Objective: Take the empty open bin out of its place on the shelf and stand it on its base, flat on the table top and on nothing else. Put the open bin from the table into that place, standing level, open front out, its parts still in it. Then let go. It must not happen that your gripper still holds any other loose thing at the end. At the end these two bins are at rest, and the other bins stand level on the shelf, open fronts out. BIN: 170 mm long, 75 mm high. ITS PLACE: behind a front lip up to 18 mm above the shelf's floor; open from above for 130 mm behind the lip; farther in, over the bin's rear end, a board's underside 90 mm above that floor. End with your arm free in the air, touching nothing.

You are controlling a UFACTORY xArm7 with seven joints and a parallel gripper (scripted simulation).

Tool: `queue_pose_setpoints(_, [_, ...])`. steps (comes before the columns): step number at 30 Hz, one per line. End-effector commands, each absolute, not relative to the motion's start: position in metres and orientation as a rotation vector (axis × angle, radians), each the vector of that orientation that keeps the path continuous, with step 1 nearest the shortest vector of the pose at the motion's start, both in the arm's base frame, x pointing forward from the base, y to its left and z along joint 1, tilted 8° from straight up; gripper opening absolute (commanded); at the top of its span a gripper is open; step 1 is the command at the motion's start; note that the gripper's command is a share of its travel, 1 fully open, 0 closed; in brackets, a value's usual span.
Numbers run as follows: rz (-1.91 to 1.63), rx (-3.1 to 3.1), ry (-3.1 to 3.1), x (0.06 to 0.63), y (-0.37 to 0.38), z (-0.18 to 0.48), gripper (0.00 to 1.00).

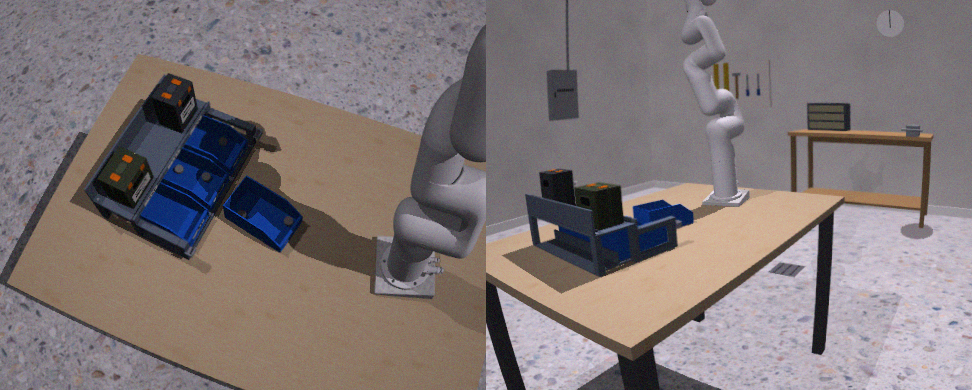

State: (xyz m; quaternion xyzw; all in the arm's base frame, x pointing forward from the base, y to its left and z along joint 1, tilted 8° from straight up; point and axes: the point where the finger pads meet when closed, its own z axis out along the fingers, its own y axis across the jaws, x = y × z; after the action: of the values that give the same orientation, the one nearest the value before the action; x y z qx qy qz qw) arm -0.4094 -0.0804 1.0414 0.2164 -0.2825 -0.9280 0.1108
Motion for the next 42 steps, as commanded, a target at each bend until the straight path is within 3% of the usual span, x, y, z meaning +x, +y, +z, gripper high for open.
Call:
queue_pose_setpoints(1, [-2.726, 0.633, -0.831, -0.409, -0.080, 1.042, 1.00])
queue_pose_setpoints(26, [-2.733, 0.636, -0.838, -0.410, -0.076, 1.041, 1.00])
queue_pose_setpoints(42, [-2.822, 0.667, -0.936, -0.418, -0.032, 1.034, 1.00])
